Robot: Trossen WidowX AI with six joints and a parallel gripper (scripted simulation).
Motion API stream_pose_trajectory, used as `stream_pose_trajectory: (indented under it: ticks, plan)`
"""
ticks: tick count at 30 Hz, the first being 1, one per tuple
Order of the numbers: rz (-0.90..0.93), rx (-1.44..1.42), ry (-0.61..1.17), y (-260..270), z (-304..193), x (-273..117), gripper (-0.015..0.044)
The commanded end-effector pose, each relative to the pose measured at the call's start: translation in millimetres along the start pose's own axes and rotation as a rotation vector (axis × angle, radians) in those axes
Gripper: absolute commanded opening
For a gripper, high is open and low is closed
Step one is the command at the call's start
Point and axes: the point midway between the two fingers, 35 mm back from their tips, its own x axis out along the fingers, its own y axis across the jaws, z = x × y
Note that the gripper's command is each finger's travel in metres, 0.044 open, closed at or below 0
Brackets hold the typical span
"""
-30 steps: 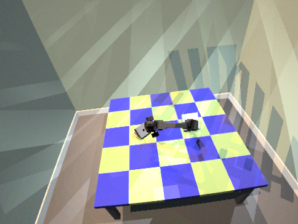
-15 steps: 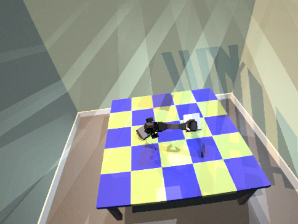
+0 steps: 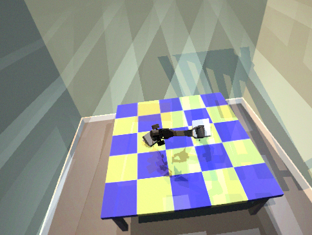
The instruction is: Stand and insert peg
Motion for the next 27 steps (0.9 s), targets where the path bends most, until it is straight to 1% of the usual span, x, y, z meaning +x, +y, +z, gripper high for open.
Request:
stream_pose_trajectory:
  ticks: [1, 18, 27]
  plan:
    - [-0.003, 0.001, 0.003, 0.4, -0.7, 2.7, 0.0000]
    - [-0.003, 0.000, 0.001, 0.4, -0.9, 25.2, 0.0000]
    - [-0.001, -0.001, -0.005, -0.3, 1.1, 20.7, 0.0000]
